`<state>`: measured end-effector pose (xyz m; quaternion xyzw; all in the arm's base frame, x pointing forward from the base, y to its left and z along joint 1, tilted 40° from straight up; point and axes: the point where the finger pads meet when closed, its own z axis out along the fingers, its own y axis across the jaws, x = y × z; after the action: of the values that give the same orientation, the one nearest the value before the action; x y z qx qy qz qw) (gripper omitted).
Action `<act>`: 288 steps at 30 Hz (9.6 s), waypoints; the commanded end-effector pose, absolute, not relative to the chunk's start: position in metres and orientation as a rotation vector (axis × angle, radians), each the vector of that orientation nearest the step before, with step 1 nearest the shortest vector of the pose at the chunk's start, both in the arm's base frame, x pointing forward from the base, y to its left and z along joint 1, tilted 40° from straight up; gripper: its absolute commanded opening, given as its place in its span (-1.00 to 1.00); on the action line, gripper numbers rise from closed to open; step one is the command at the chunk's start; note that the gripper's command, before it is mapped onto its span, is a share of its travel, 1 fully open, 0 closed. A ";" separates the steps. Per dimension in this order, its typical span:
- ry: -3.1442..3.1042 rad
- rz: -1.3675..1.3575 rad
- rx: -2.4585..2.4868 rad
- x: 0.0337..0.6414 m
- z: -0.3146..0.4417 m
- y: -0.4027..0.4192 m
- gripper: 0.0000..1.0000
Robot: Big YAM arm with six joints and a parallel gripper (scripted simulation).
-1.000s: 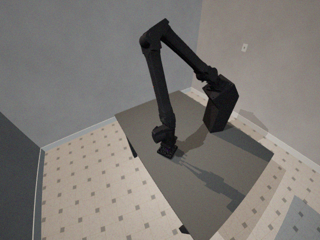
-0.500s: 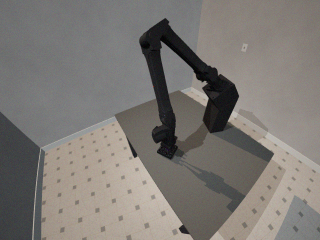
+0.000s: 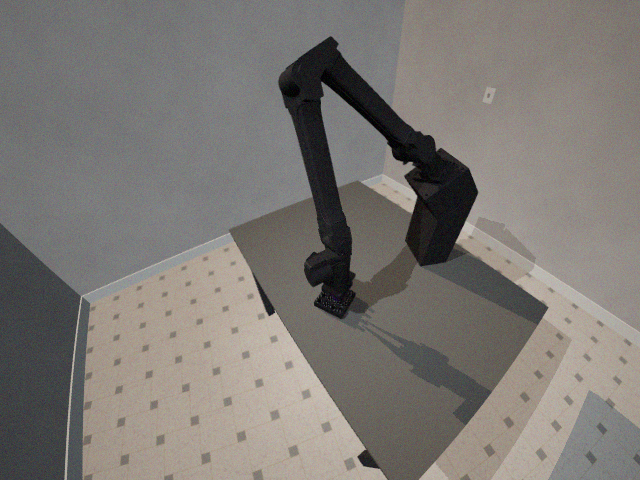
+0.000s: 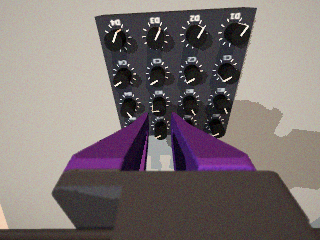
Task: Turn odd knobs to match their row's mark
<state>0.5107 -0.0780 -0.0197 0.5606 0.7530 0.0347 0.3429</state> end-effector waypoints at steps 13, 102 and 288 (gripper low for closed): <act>1.957 0.093 1.453 0.510 -0.025 -0.072 -0.62; 1.947 0.088 1.457 0.520 -0.033 -0.087 -0.62; 2.498 -0.617 -0.454 0.520 -0.034 -0.083 -0.83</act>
<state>0.5176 -0.0810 -0.0316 -0.1500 0.9265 -0.2231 0.2632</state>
